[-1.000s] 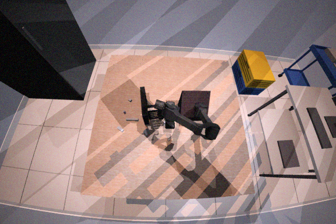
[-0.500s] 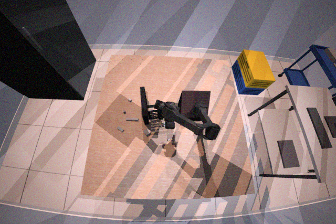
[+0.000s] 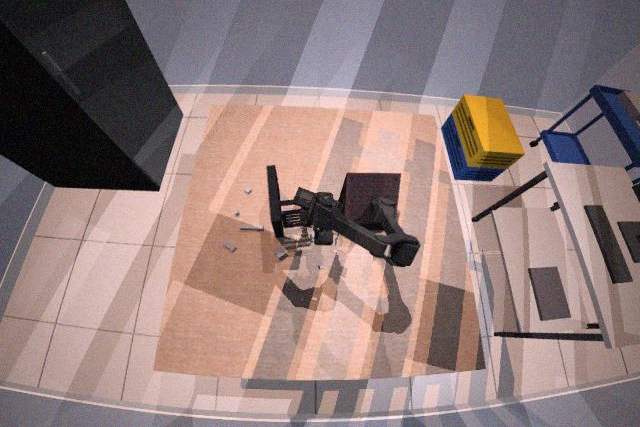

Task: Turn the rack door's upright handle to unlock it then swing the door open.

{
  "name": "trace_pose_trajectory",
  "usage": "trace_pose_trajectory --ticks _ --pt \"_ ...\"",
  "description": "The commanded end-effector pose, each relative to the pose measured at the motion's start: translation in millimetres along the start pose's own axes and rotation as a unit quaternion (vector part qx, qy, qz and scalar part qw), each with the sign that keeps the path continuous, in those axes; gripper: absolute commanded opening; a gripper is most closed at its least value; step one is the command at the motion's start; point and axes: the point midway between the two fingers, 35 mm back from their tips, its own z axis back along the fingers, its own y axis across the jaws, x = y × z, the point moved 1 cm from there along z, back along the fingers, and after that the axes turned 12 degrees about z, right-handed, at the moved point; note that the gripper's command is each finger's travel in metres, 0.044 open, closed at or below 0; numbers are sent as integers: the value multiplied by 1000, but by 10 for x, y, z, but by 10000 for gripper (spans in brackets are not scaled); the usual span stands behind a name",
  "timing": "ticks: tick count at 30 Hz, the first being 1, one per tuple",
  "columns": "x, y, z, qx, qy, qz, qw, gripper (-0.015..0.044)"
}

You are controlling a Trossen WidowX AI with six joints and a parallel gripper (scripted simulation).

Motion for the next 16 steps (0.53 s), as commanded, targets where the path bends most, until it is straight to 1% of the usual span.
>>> trace_pose_trajectory --ticks 1,16 --pt "6 -16 58 -2 0 0 1000 288" --pt "7 -23 281 -3 0 -1 1000 288"
